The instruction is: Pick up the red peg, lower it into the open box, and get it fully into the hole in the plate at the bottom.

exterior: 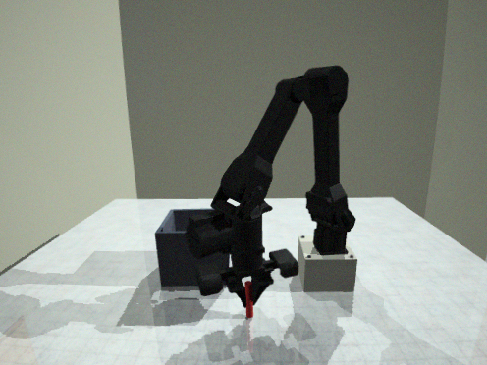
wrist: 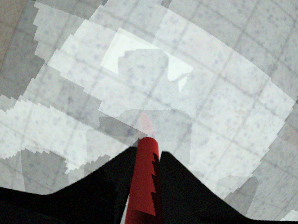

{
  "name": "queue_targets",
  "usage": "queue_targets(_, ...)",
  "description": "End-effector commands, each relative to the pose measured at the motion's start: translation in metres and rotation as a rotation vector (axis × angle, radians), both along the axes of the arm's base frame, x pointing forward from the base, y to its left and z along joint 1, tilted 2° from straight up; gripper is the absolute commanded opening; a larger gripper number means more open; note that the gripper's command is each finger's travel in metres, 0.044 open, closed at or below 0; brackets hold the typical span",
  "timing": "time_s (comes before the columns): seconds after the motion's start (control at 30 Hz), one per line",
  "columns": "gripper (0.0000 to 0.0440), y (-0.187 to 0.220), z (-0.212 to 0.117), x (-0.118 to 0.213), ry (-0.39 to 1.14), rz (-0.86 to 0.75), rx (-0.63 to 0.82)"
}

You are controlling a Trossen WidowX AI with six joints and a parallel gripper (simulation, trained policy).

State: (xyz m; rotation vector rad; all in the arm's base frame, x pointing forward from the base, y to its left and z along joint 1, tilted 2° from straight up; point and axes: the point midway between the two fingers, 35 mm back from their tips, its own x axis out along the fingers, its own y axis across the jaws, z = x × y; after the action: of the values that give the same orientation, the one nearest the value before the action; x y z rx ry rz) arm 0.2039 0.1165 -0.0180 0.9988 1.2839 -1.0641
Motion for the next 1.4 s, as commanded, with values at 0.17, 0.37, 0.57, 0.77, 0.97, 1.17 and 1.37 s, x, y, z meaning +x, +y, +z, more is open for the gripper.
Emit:
queue_targets(0.17,0.0,0.005,0.025,0.02,-0.089,-0.019,0.043)
queue_targets(0.37,0.0,0.006,0.046,0.033,-0.147,-0.028,0.072)
queue_targets(0.57,0.0,0.004,0.07,0.048,-0.204,-0.027,0.09)
queue_targets(0.77,0.0,-0.005,0.096,0.063,-0.252,-0.021,0.088)
queue_targets(0.97,0.0,-0.022,0.12,0.074,-0.278,-0.021,0.07)
queue_targets(1.17,0.0,-0.044,0.139,0.081,-0.28,-0.03,0.042)
queue_targets(1.37,0.0,-0.068,0.149,0.086,-0.275,-0.046,0.011)
